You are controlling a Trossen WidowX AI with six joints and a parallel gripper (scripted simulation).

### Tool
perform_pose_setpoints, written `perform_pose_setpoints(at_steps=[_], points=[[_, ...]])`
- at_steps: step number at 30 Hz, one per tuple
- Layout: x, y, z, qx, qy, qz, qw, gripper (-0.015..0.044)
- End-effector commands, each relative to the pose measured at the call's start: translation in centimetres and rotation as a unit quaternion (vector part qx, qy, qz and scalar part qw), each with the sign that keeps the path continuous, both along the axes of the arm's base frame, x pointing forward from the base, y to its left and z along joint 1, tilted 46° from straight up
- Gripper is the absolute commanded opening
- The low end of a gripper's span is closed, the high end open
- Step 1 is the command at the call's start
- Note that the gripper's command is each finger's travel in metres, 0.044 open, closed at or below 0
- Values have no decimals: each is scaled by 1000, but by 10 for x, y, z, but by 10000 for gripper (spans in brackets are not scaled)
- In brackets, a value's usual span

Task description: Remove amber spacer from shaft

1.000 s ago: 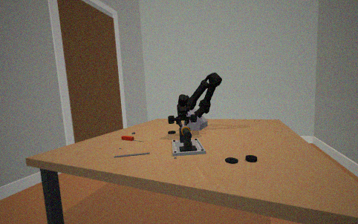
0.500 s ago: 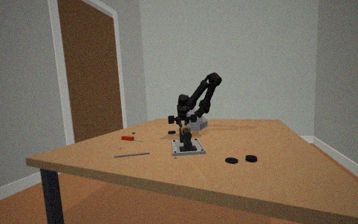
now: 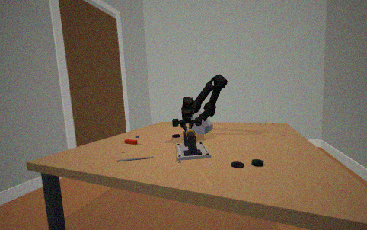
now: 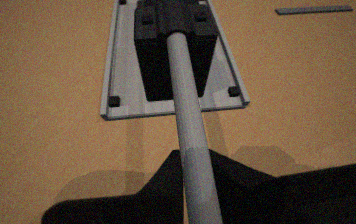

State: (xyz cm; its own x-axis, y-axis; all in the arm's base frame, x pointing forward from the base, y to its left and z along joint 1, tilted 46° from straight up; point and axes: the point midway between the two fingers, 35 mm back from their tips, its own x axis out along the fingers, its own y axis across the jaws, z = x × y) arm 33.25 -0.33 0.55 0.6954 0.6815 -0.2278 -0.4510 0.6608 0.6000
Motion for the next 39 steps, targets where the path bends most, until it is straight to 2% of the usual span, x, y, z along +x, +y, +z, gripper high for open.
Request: perform_pose_setpoints(at_steps=[1,39], points=[[-1,0,0,-1,-2,1,1000,0],[-5,-2,-2,-1,-2,1,1000,0]])
